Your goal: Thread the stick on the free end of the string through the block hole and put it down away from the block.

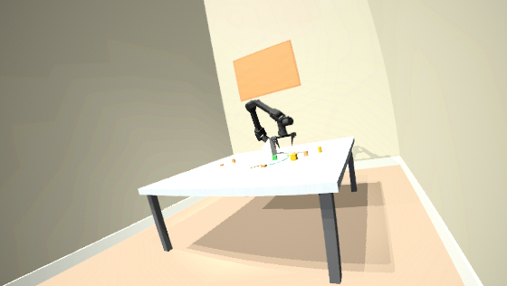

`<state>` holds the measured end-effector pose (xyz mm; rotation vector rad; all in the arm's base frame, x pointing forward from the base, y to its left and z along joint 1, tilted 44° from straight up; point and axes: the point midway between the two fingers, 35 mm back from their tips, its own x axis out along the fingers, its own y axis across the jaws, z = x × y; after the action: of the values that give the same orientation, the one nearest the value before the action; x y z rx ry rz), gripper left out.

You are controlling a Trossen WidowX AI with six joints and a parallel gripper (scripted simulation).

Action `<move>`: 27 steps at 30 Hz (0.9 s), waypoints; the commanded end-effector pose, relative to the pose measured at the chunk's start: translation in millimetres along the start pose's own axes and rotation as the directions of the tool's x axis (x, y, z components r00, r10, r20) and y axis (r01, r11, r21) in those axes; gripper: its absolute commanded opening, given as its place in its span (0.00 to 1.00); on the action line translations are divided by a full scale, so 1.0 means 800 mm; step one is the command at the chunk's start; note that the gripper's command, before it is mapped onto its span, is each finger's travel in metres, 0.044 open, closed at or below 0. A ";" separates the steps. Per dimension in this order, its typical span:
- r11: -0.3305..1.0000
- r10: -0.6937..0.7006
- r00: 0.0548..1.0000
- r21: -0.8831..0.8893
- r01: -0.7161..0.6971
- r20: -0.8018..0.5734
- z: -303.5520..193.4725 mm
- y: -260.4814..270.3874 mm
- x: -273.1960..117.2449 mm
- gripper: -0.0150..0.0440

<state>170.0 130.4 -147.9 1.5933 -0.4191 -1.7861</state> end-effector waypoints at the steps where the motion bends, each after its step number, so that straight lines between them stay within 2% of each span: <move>1: 0.998 0.000 1.000 -0.069 0.000 0.005 0.005 -0.004 0.002 1.00; 5: 0.998 0.000 1.000 -0.069 0.000 0.005 0.005 -0.004 0.002 1.00; 17: 0.998 0.000 1.000 -0.069 0.000 0.005 0.005 -0.004 0.002 0.47; 27: 0.998 0.000 1.000 -0.069 0.000 0.005 0.005 -0.004 0.002 0.46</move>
<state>166.1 130.9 -150.2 1.5446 -0.3600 -1.7833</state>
